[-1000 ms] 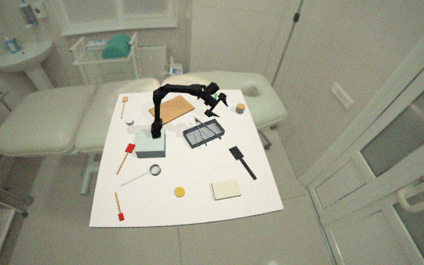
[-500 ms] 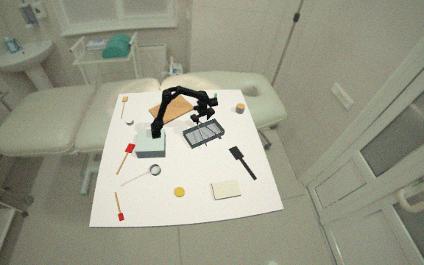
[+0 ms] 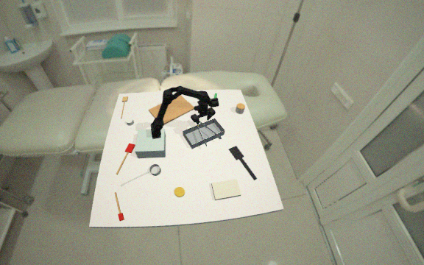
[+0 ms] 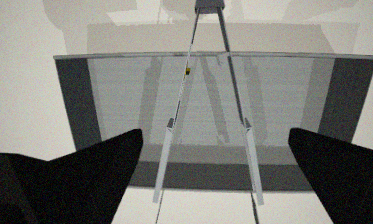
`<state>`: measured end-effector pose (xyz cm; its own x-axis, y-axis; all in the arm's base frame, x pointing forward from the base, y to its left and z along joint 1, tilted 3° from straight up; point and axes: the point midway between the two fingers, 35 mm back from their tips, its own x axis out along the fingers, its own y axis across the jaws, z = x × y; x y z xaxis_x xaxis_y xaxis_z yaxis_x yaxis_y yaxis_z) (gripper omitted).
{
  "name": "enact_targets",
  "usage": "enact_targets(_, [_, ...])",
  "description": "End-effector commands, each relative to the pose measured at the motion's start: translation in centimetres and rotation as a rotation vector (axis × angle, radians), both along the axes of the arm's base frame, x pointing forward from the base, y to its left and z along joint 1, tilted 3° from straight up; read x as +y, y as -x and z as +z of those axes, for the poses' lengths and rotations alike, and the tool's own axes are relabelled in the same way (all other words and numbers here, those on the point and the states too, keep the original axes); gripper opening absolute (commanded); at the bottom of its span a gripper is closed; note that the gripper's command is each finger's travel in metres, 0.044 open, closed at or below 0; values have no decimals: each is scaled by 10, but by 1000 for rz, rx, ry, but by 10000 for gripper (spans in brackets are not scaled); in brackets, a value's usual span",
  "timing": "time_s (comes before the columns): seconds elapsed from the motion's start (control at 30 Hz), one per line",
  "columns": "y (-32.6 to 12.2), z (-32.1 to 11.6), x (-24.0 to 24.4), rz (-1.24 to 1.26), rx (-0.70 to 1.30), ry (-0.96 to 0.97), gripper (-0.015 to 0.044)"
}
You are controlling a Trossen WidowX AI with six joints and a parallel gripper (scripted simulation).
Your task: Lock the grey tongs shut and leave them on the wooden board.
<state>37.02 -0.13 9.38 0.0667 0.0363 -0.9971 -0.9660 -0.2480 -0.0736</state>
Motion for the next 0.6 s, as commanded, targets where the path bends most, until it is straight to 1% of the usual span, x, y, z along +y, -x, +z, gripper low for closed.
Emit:
enact_targets(0.0, [-1, -6, 1, -6, 3, -5, 440])
enact_targets(0.57, [-5, -33, 1, -6, 3, -5, 440])
